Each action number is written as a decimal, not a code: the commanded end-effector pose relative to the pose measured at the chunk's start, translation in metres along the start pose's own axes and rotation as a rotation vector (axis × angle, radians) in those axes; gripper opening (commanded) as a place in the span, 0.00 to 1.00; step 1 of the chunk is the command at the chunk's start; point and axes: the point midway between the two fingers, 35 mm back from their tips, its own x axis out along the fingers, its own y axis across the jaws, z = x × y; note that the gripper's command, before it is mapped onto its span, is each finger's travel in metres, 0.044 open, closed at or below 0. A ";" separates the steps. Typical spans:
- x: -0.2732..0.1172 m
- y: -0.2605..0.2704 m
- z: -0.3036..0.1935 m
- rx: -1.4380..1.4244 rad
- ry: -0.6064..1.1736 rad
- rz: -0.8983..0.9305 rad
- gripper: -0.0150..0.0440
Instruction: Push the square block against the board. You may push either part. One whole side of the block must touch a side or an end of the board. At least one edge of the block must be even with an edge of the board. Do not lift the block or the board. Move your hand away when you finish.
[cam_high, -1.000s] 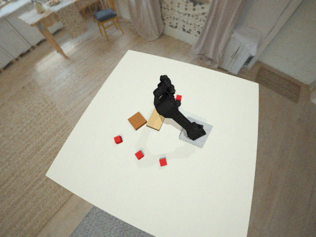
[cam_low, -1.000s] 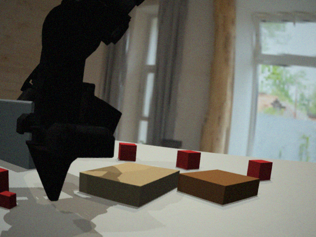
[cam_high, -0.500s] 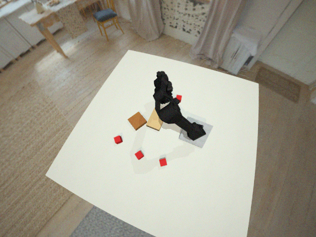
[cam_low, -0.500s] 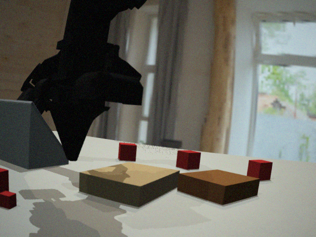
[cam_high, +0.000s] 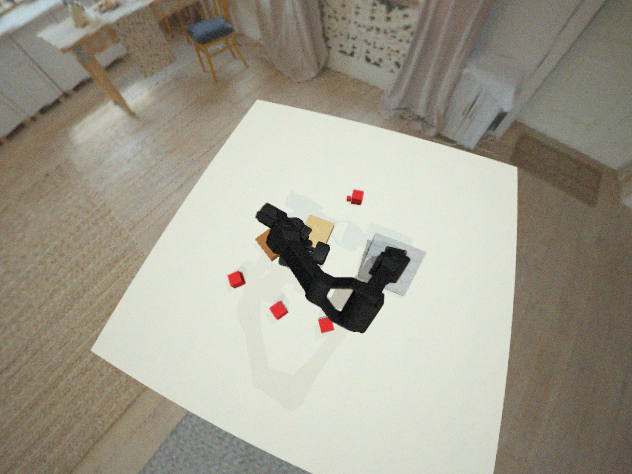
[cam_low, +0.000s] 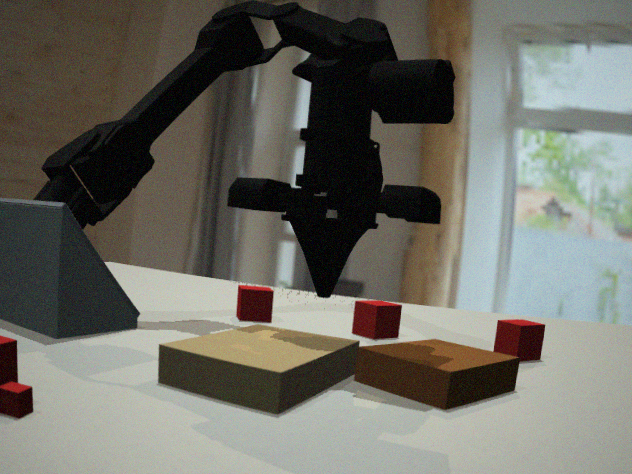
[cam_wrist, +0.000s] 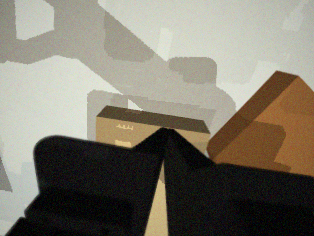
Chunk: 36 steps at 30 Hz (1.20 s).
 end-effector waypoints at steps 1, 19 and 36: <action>0.000 0.009 0.018 -0.018 -0.014 0.004 0.25; 0.055 0.009 0.016 -0.018 -0.017 0.003 0.25; 0.056 0.007 -0.011 -0.018 -0.013 0.004 0.25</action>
